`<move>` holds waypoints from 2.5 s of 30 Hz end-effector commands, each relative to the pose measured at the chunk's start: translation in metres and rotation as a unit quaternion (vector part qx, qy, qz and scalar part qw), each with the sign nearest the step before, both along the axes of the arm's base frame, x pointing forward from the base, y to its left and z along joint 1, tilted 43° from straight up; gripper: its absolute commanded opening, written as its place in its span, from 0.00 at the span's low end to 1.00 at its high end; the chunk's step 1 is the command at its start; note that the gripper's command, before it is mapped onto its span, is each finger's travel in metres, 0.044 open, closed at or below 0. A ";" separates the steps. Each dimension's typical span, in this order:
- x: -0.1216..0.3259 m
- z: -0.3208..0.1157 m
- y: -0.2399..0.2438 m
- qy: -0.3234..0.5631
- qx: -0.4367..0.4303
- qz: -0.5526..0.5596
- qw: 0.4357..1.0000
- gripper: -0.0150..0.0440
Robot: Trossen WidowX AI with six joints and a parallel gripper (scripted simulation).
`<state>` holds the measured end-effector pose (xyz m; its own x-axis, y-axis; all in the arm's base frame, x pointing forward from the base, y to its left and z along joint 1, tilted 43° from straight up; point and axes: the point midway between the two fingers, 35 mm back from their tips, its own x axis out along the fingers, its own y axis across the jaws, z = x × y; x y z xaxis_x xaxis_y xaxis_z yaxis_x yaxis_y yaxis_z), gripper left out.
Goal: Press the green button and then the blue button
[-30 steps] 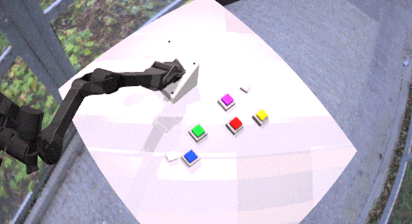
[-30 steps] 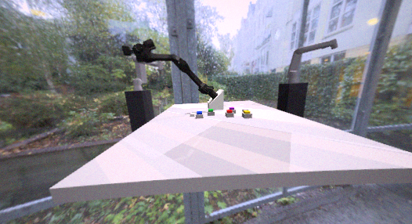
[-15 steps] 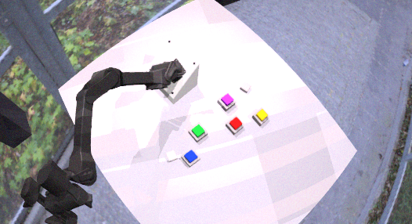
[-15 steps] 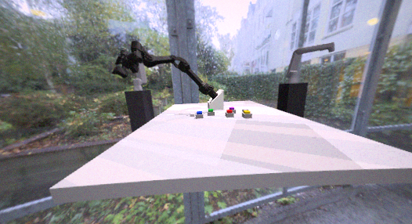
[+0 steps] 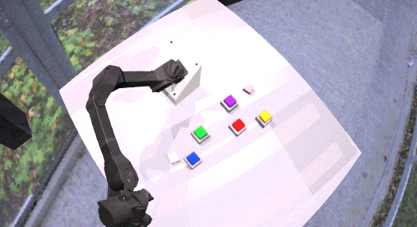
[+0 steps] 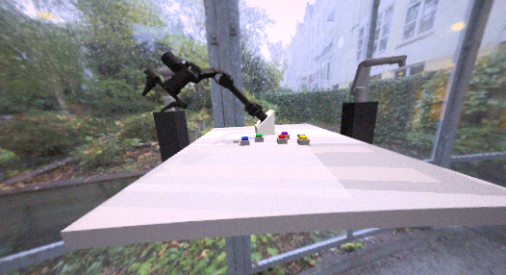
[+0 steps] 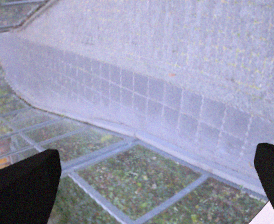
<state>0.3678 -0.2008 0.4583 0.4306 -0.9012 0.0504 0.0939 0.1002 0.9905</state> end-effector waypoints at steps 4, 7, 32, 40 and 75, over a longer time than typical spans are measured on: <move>0.037 -0.101 0.067 0.255 -0.010 0.109 0.961 0.93; 0.039 -0.141 0.096 0.354 -0.024 0.154 0.922 0.93; -0.172 -0.369 0.226 0.886 -0.252 0.362 0.142 0.93; -0.172 -0.369 0.226 0.886 -0.252 0.362 0.142 0.93; -0.162 -0.419 0.180 0.886 -0.252 0.361 0.143 0.29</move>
<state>0.2074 -0.0169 0.0434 0.1459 -0.6578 -0.7389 -0.0556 0.7403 -0.6700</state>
